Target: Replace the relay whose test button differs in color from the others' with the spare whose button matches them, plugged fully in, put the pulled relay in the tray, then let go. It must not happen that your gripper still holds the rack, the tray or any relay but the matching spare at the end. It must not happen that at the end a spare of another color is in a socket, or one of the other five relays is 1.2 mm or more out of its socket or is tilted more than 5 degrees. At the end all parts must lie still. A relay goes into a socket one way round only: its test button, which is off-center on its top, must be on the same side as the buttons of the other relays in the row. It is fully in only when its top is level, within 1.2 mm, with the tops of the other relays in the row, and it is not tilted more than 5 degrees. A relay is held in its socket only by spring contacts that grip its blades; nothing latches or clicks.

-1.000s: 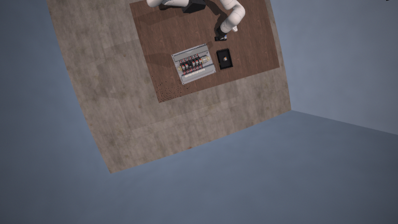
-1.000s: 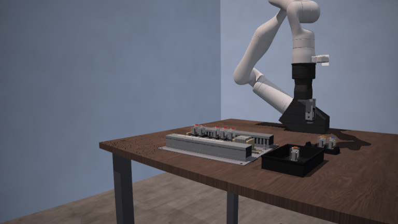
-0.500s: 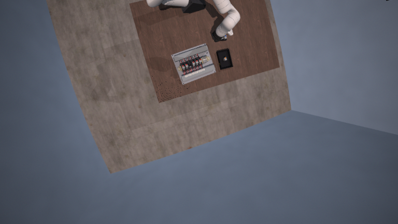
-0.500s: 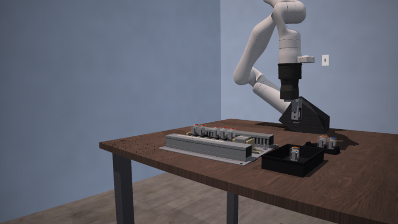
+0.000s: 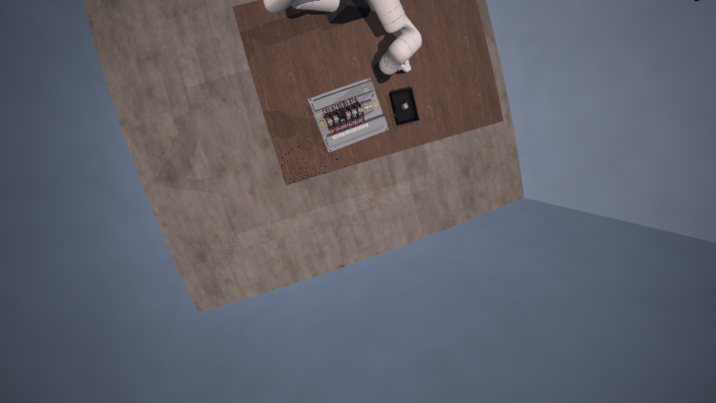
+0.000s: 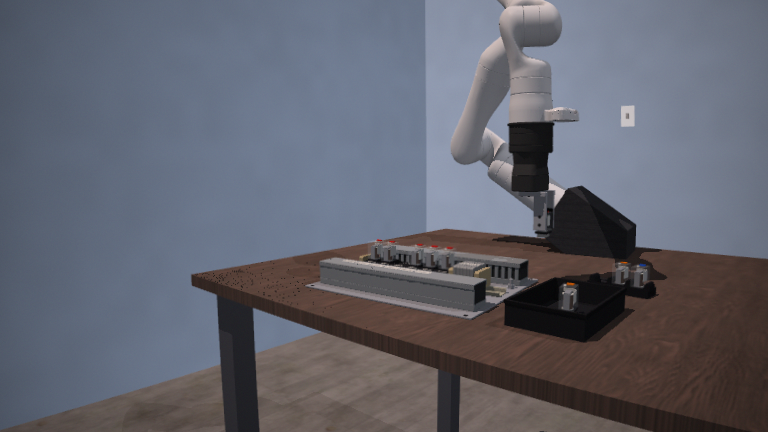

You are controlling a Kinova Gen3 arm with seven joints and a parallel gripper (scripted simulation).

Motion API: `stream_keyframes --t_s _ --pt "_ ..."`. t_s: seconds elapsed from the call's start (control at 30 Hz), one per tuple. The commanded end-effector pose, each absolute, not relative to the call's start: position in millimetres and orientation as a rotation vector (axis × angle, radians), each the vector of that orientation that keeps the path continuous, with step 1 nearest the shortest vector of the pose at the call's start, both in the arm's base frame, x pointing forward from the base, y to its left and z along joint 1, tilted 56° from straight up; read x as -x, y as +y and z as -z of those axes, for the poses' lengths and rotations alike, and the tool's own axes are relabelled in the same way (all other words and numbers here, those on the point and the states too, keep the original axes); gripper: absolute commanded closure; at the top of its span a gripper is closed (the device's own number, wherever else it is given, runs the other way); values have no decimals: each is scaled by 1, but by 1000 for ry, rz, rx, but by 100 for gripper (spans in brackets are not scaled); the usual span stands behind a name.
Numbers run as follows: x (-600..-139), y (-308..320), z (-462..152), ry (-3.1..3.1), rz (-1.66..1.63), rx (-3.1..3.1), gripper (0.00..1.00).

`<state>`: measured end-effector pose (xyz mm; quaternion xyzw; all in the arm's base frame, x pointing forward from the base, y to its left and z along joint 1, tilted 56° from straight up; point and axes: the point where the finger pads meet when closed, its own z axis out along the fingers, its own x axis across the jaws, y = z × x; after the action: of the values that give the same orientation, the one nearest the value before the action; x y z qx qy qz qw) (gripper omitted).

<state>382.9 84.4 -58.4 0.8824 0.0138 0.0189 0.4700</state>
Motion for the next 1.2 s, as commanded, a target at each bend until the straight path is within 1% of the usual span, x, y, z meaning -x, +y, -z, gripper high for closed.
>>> stream_keyframes --t_s 0.0,0.4,0.5,0.97,1.17 --pt "-388 80 50 40 -48 -2163 100" --pt "-408 57 14 47 -48 -2166 100" --pt "-405 59 17 39 -48 -2163 100" --pt "-429 32 -25 47 -48 -2166 100" --pt "-431 29 -31 41 -49 -2164 100"
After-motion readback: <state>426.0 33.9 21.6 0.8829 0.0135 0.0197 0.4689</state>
